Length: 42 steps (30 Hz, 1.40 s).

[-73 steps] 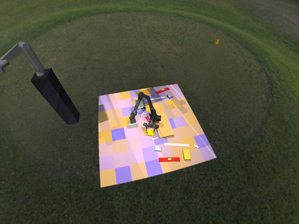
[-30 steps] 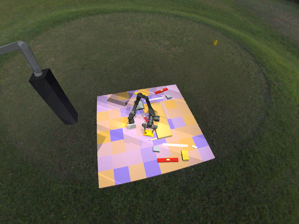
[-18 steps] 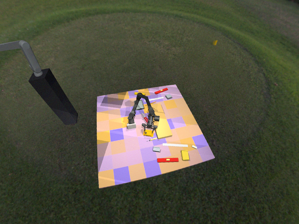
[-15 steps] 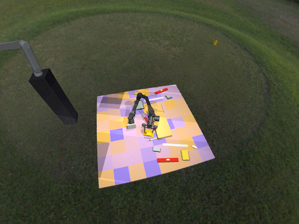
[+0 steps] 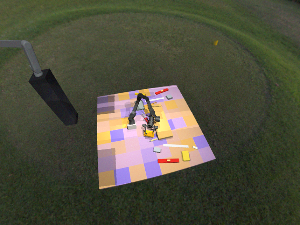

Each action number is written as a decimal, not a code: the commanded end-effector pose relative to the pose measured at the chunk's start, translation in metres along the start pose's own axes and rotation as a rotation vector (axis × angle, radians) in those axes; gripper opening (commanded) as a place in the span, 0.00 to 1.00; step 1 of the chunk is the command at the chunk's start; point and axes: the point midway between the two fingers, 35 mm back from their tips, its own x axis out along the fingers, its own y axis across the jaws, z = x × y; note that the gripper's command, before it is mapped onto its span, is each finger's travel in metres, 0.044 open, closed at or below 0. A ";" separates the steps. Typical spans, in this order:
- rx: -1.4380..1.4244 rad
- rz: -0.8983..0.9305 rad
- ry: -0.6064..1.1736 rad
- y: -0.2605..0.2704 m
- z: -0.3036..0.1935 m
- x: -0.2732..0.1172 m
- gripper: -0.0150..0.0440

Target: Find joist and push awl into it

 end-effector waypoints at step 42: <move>0.002 0.000 0.001 0.000 0.001 -0.002 1.00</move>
